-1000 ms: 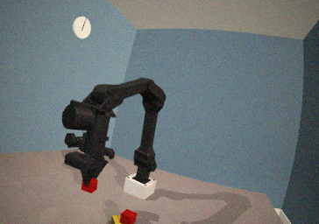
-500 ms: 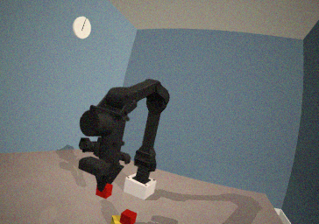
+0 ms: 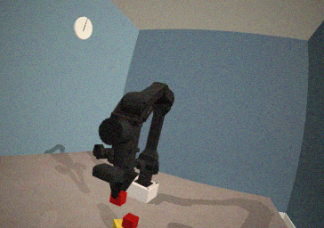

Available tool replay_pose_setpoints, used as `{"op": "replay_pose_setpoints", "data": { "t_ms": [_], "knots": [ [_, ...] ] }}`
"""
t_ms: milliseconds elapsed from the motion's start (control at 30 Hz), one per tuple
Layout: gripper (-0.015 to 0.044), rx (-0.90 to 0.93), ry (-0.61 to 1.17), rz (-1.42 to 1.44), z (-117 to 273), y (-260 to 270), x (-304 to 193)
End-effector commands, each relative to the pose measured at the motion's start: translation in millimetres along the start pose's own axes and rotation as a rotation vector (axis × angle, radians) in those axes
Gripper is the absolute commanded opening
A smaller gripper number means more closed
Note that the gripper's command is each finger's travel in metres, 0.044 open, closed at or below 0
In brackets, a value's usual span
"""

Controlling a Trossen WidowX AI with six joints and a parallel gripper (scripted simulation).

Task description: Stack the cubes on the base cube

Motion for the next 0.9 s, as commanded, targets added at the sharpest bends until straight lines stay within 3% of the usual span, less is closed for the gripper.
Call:
{"op": "replay_pose_setpoints", "data": {
  "t_ms": [0, 867],
  "knots": [
    [0.0105, -0.008, -0.006, -0.011, -11, -3, 0],
    [0.0105, -0.008, -0.006, -0.011, -42, -5, 1]
  ]
}}
Point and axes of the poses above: the point midway between the two fingers, 35 mm back from their tips, its own z axis back along the fingers, its own y axis across the jaws, x = y × z, the point moved 6 cm from there along z, back along the fingers, and after that the axes turned 13 degrees about -z, right-handed, at the moved point
